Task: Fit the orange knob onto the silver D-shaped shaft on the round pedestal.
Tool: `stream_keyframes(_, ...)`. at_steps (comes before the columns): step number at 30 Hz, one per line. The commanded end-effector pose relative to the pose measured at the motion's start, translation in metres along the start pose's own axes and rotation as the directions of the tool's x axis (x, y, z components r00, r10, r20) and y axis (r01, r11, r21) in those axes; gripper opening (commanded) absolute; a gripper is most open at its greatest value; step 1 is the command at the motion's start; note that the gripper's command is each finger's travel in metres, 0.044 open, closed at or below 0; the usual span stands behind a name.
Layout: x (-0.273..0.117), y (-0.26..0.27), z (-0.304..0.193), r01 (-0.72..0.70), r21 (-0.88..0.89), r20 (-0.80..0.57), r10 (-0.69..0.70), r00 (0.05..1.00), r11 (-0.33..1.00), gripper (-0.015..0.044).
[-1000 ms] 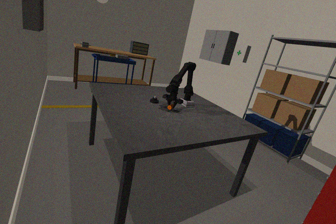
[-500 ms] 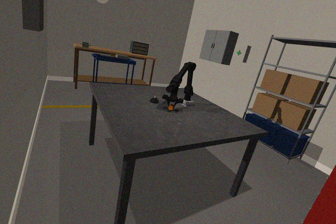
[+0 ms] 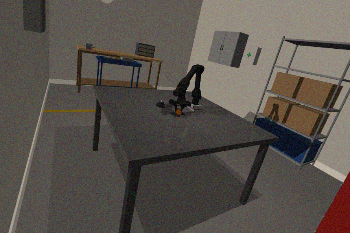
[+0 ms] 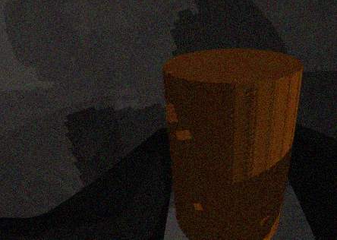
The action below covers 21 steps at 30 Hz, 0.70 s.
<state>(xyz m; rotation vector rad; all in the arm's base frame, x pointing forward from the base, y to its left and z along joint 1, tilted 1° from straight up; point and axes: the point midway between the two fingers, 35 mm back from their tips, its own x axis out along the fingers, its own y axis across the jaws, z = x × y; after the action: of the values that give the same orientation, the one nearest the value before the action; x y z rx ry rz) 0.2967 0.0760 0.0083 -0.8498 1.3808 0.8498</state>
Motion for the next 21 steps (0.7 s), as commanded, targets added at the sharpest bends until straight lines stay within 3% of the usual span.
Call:
stream_keyframes(1, -0.002, -0.001, 0.0, 0.004, -0.046, 0.001, -0.004, 1.0, 0.999, 0.0179)
stream_keyframes(13, 0.012, -0.001, 0.0, 0.004, -0.046, 0.001, -0.004, 1.0, 0.999, 0.0179)
stream_keyframes(16, 0.01, -0.001, 0.001, 0.004, -0.042, 0.004, -0.004, 1.0, 0.999, 0.0258)
stream_keyframes(21, 0.01, -0.001, 0.001, 0.004, -0.042, 0.004, -0.004, 1.0, 0.999, 0.026)
